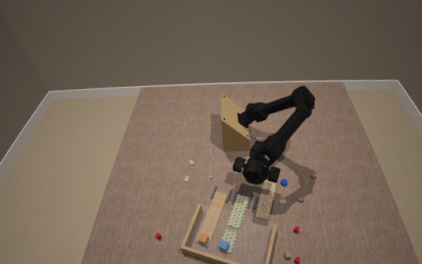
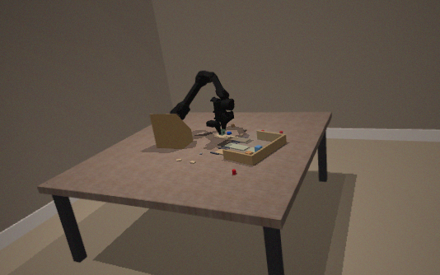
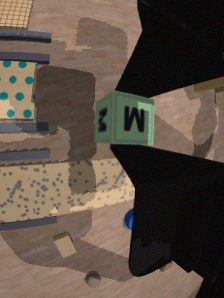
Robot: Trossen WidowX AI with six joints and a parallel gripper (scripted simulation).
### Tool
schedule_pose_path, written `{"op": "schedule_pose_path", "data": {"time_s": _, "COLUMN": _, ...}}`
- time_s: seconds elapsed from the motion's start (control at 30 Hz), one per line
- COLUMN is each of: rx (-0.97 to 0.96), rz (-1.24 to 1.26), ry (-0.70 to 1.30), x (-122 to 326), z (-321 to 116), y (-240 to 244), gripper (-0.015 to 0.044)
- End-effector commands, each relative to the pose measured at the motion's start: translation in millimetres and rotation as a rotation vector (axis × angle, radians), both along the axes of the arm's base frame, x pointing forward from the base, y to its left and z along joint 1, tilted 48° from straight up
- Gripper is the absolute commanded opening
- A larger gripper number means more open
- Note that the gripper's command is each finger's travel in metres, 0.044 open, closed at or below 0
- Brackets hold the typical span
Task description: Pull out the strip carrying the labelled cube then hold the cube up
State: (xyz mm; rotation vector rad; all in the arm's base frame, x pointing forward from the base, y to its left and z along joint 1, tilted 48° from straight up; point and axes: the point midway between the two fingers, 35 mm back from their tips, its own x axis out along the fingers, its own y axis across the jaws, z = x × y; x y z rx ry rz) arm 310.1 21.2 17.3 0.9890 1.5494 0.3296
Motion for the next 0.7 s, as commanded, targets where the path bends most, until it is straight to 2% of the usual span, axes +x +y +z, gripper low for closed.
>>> {"op": "schedule_pose_path", "data": {"time_s": 0.0, "rx": -0.006, "rz": -0.001, "ry": -0.013, "x": -7, "z": 1, "y": -2, "gripper": 0.0000}}
{"op": "schedule_pose_path", "data": {"time_s": 0.23, "rx": -0.008, "rz": -0.001, "ry": -0.013, "x": -9, "z": 24, "y": -27, "gripper": 0.0000}}
{"op": "schedule_pose_path", "data": {"time_s": 0.67, "rx": -0.008, "rz": -0.001, "ry": -0.013, "x": -9, "z": 25, "y": -28, "gripper": 0.0000}}
